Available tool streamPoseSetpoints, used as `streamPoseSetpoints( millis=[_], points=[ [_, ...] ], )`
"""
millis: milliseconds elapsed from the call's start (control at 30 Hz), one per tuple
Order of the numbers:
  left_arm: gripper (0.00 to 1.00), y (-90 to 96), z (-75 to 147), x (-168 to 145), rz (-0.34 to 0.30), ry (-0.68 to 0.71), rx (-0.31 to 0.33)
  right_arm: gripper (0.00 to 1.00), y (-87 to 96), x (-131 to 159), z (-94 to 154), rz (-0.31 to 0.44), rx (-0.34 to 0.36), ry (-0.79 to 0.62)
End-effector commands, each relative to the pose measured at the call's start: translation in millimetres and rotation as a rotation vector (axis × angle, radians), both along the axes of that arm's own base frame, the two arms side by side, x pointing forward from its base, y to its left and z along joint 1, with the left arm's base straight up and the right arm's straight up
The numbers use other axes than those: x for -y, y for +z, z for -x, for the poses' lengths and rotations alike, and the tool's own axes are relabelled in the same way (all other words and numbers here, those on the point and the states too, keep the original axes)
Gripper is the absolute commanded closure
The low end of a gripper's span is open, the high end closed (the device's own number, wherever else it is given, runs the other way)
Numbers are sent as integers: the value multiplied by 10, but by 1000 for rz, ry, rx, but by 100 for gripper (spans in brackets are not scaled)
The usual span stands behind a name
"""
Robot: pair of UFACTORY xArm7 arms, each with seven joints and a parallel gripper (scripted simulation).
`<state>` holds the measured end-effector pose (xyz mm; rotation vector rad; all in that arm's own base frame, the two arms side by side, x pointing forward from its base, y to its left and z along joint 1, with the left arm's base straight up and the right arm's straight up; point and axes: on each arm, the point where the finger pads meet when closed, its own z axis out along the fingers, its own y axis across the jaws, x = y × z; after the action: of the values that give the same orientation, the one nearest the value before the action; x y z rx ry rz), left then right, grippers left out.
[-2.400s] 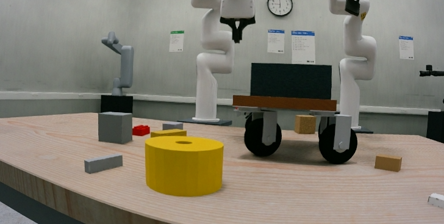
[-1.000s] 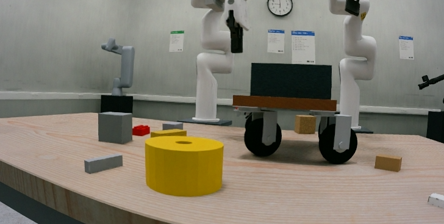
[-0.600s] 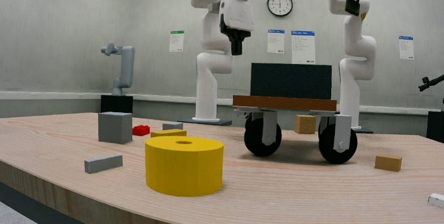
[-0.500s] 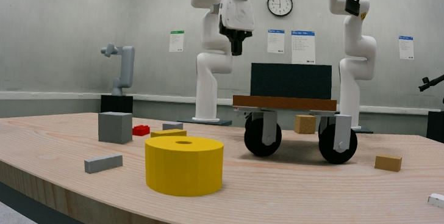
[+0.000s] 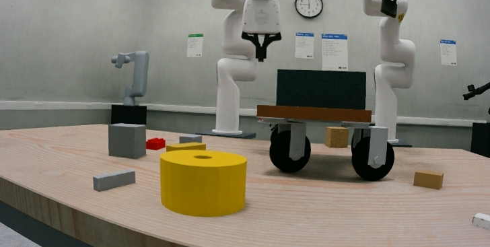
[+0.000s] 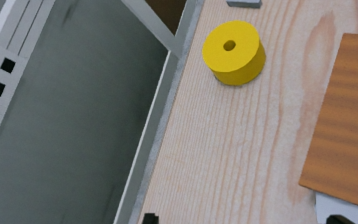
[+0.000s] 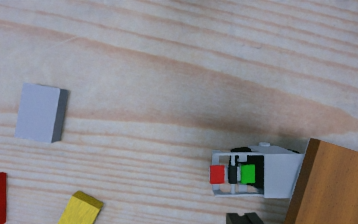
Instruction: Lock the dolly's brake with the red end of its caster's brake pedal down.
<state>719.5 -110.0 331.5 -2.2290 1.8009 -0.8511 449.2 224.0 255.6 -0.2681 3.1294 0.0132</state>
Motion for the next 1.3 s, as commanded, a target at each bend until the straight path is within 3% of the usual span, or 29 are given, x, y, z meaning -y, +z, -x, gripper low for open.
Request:
streamPoseSetpoints(
  millis=[0, 767, 1267],
  points=[
    [0, 23, -3, 1, 0, 0, 4, 100, 12, -4, -4, 7, 2, -15],
    [0, 23, -3, 1, 0, 0, 4, 100, -6, -4, -4, 7, 2, -15],
    [0, 23, -3, 1, 0, 0, 4, 100, -283, -5, -4, 7, 2, -15]
  ],
)
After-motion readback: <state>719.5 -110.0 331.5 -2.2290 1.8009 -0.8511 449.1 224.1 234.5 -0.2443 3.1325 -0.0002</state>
